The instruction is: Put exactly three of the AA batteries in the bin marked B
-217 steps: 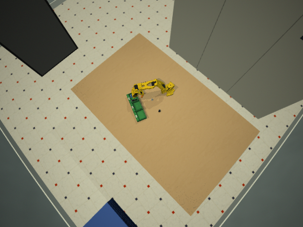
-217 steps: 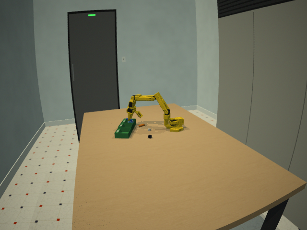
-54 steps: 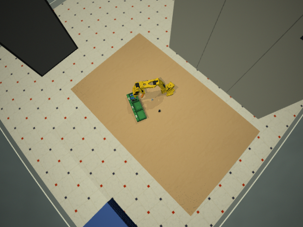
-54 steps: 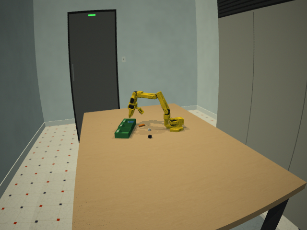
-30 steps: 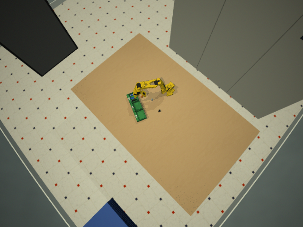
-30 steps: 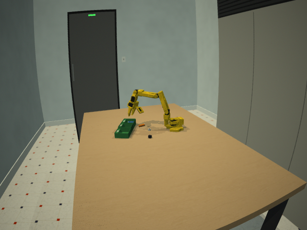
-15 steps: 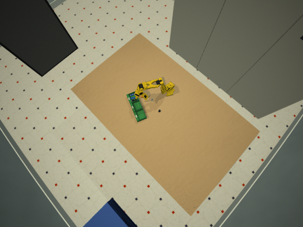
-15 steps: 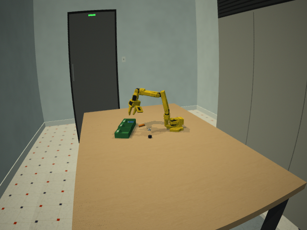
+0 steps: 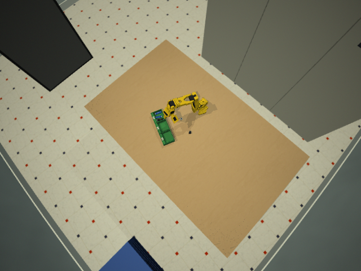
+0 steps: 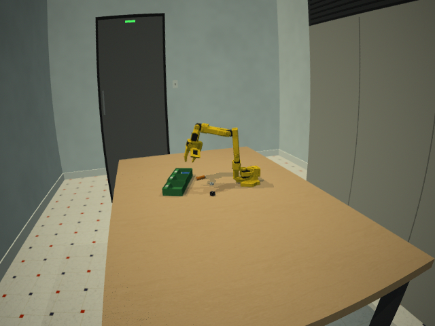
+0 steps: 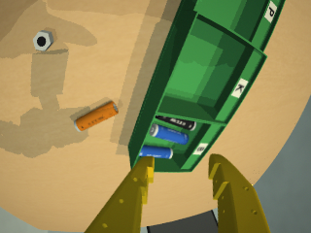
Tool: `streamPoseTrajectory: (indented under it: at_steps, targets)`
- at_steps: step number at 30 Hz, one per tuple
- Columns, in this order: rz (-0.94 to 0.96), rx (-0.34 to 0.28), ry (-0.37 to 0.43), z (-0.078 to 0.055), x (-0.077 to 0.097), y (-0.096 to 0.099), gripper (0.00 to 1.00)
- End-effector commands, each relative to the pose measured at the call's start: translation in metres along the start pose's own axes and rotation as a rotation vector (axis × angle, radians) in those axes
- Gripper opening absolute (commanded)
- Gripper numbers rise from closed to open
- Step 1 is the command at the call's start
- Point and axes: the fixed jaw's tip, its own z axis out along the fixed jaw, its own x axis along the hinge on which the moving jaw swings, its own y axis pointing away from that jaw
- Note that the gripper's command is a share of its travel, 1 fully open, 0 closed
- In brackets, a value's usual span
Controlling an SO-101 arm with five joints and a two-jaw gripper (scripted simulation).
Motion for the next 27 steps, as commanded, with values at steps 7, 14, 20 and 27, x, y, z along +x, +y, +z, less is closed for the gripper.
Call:
streamPoseTrajectory:
  at_steps: [7,14,20,27]
  targets:
    - [0.359,0.052,-0.018,-0.019,-0.023,0.006,0.16]
    - [0.535,0.047,-0.034,-0.024,-0.034,0.011,0.16]
    - [0.737,0.038,-0.05,-0.028,-0.045,0.018,0.16]
    - [0.923,0.026,-0.064,-0.032,-0.055,0.025,0.16]
